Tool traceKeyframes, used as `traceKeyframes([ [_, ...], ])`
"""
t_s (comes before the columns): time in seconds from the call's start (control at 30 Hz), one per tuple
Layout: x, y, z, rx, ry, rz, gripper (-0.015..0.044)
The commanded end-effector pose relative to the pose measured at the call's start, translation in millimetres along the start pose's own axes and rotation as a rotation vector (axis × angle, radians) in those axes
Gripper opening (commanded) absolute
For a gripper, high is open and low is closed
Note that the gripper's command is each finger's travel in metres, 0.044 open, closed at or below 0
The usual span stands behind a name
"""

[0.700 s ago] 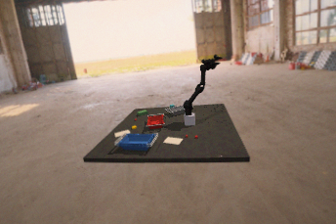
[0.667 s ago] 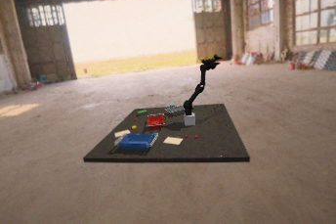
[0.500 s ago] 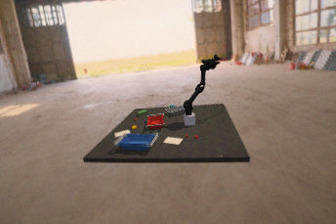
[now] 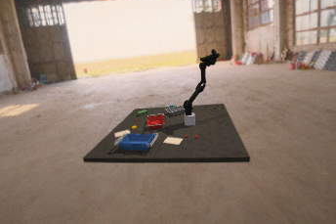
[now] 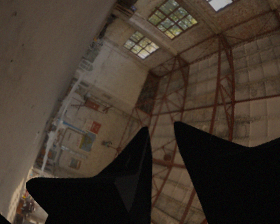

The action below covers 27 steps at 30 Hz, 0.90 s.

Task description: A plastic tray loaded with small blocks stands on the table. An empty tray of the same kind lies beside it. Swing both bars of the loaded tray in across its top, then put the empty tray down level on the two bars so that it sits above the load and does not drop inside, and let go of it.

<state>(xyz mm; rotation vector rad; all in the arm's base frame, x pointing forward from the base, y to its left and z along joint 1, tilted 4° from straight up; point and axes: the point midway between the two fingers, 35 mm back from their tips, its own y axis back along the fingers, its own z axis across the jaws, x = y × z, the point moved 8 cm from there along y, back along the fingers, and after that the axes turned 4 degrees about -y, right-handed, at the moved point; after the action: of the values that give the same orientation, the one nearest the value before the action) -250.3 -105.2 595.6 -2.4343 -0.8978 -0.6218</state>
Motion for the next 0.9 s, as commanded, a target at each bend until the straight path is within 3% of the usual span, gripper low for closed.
traceKeyframes([
  [0.0,62,-12,14,0.039,-0.139,0.123,0.0081],
  [0.37,202,1,56,0.130,-0.400,0.455,0.0081],
  [0.87,329,77,129,0.274,-0.672,0.908,0.0081],
])
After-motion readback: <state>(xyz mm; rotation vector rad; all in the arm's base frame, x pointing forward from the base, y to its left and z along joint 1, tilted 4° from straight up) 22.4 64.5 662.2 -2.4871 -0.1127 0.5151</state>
